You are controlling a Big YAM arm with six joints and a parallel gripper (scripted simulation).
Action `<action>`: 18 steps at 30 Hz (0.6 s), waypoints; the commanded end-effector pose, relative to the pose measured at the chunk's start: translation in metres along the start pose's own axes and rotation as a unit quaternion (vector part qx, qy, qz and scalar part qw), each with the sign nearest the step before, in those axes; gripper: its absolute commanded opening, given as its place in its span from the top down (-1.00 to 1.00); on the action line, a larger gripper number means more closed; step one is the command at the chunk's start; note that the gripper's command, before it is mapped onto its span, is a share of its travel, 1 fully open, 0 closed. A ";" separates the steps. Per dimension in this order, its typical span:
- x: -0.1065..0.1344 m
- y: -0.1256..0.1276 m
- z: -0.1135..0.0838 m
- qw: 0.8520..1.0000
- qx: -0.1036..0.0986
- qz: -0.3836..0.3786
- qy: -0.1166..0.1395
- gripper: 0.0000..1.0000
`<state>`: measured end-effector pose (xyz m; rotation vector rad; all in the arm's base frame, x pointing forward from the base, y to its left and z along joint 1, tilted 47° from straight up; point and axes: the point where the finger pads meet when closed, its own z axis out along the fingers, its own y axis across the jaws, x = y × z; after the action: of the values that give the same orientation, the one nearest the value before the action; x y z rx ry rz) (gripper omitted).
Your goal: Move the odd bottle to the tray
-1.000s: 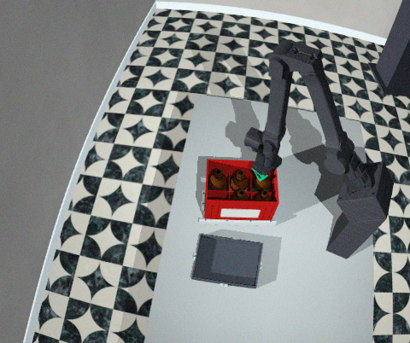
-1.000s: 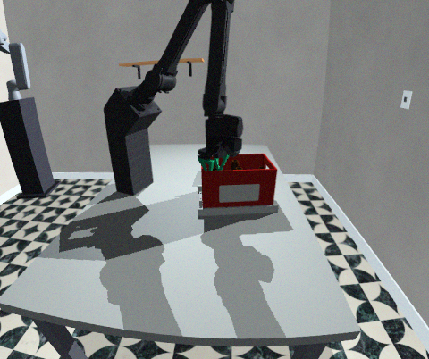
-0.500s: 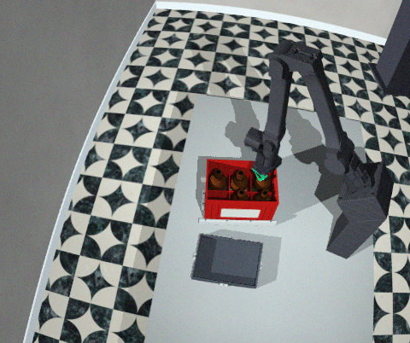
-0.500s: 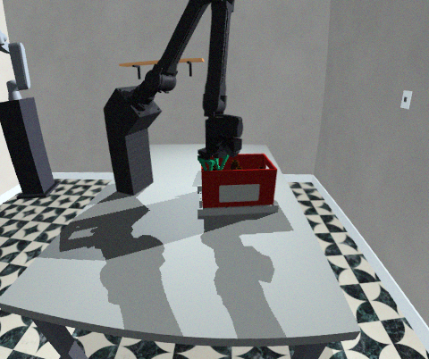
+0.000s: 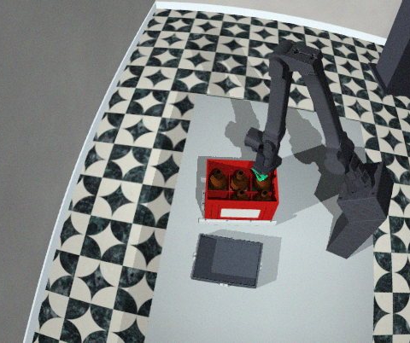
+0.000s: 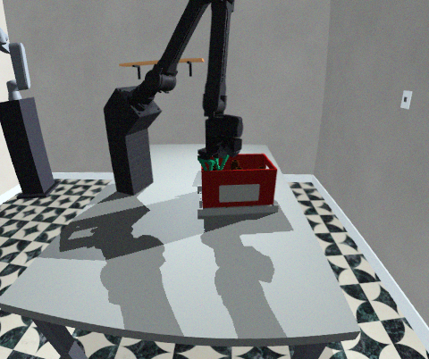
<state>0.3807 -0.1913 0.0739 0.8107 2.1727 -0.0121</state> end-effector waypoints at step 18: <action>-0.002 0.001 0.005 1.000 0.000 0.000 -0.004 1.00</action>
<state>0.3813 -0.1920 0.0738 0.8122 2.1712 -0.0132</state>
